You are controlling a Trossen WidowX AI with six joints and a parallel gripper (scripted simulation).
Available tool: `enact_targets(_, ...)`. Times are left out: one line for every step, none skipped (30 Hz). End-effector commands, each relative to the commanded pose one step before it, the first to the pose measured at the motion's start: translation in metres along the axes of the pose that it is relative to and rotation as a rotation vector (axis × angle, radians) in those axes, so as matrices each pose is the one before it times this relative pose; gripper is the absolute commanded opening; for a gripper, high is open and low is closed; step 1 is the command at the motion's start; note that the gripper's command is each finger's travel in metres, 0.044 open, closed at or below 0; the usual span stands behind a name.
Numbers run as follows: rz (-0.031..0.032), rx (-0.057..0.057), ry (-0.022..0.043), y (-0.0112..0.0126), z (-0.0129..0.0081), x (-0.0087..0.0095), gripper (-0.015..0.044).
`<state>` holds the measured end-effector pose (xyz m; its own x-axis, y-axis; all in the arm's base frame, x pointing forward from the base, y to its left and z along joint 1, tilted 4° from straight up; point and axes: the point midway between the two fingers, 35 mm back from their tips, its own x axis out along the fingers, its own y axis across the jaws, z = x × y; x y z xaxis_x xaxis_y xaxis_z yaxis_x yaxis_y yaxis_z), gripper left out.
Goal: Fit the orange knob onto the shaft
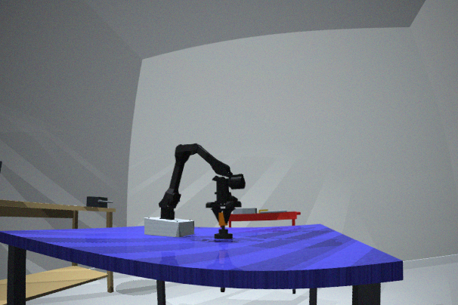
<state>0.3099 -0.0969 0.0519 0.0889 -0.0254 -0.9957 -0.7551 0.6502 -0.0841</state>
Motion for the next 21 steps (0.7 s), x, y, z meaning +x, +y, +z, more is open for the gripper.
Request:
enact_targets(0.00004,-0.0038,-0.00088,0.00074,-0.00009,0.00044,0.0000)
enact_targets(0.00001,0.0000,0.00001,0.00012,-0.00006,0.00000,0.0000)
enact_targets(0.00001,0.0000,0.00000,0.00010,-0.00005,0.00000,0.0000)
enact_targets(0.00000,0.0000,0.00000,0.00000,0.00000,0.00000,0.0000)
enact_targets(0.00001,0.0000,0.00001,0.00009,-0.00007,0.00000,0.0000)
enact_targets(0.00000,0.0000,0.00000,0.00001,-0.00002,0.00058,0.0000)
enact_targets(0.00000,0.0000,0.00000,0.00000,0.00000,0.00000,0.0000)
enact_targets(0.00000,0.0000,0.00000,0.00000,0.00000,0.00000,0.0000)
enact_targets(0.00000,0.0000,0.00000,0.00000,0.00000,0.00000,0.0000)
enact_targets(0.00000,0.0000,0.00000,0.00000,0.00000,0.00000,0.0000)
enact_targets(0.00000,0.0000,0.00001,0.00010,-0.00015,-0.00133,0.0000)
enact_targets(0.00000,0.0000,0.00001,0.00006,-0.00019,-0.00187,0.0000)
enact_targets(-0.00001,0.0000,0.00000,-0.00015,0.00000,-0.00065,0.0000)
enact_targets(-0.00003,0.0000,-0.00001,-0.00032,0.00008,-0.00070,0.0000)
enact_targets(-0.00004,0.0000,-0.00001,-0.00048,0.00016,-0.00065,0.0000)
enact_targets(0.00000,0.0000,0.00000,0.00007,-0.00002,-0.00042,0.0000)
enact_targets(0.00000,-0.0087,0.00000,-0.00002,0.00001,-0.00002,0.0000)
enact_targets(0.00000,-0.0167,0.00000,-0.00007,0.00003,-0.00001,0.0000)
enact_targets(-0.00001,-0.0283,0.00000,-0.00016,0.00006,0.00003,0.0000)
enact_targets(-0.00001,-0.0323,0.00000,-0.00024,0.00009,0.00011,0.0000)
enact_targets(-0.00002,-0.0387,-0.00001,-0.00033,0.00011,0.00027,0.0000)
